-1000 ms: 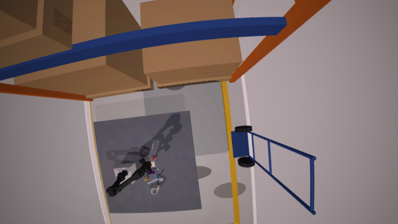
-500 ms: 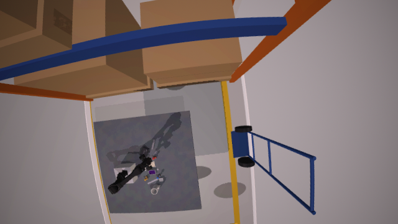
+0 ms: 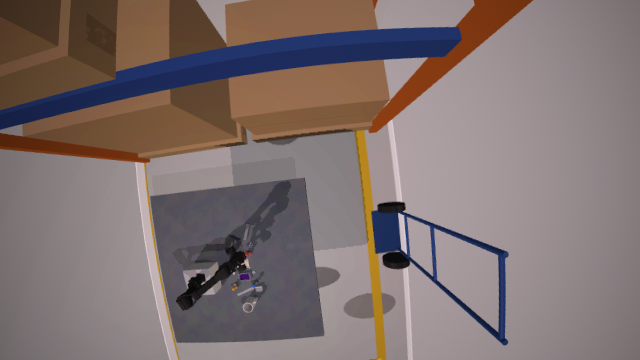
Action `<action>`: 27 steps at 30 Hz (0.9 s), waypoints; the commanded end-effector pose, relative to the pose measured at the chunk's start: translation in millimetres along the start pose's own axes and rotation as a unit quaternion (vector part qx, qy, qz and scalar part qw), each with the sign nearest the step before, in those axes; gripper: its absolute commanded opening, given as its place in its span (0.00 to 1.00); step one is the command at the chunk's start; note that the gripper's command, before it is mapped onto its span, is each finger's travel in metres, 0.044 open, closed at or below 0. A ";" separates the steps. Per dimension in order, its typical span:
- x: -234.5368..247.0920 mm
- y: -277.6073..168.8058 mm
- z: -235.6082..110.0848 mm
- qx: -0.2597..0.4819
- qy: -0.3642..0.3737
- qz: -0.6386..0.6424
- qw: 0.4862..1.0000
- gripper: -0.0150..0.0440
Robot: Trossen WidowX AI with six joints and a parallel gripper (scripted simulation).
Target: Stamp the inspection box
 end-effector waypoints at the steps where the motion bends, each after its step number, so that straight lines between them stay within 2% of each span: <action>1: -0.4 -1.4 8.4 0.002 -0.002 0.001 1.000 0.25; 23: -0.4 -4.0 39.9 0.003 -0.002 0.001 1.000 0.25; 27: 0.0 -2.9 36.6 0.002 0.000 0.004 1.000 0.43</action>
Point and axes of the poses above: the point midway between the two fingers, 35 mm back from their tips, its own z axis out along the fingers, its own x axis across the jaws, y = z × x, the point moved 1 cm from there along -z, back along the fingers, and after that the axes turned 2 degrees about z, right-handed, at the moved point
